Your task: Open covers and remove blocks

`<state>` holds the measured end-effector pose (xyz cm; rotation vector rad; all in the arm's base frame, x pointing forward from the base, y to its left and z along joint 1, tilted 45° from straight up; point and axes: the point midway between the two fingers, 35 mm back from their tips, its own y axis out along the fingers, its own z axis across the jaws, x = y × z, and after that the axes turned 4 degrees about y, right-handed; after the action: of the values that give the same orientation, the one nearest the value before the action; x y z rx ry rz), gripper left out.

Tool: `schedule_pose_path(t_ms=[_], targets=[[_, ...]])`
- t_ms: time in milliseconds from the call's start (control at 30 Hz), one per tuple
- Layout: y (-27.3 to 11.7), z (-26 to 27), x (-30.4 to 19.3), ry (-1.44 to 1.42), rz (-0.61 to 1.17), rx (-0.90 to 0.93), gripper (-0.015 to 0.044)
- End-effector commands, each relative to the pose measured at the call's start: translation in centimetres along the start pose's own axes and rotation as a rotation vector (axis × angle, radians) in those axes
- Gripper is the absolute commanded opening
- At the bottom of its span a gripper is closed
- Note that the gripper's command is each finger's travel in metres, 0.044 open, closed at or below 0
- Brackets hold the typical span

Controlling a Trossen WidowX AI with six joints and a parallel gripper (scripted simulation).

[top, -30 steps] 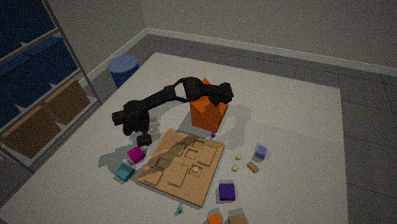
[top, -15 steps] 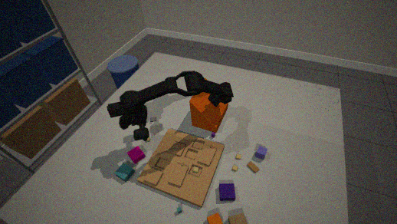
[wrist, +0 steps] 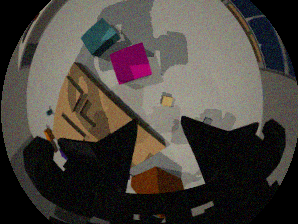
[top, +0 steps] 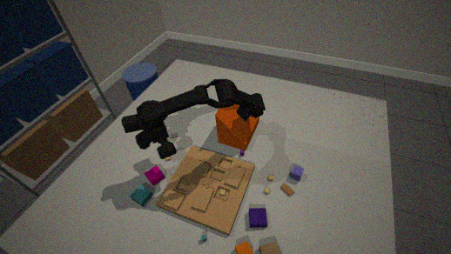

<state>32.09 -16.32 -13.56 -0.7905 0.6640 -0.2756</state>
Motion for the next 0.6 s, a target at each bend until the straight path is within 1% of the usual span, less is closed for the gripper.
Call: schedule_pose_path(t_ms=[0, 233, 567], targets=[[-0.1, 2.2, -0.5, -0.178, 0.0, -0.002, 0.0177], [-0.5, 6.2, -1.6, -0.541, -0.005, -0.008, 0.0], [-0.7, 11.6, -4.0, -1.06, -0.007, -0.011, 0.0]])
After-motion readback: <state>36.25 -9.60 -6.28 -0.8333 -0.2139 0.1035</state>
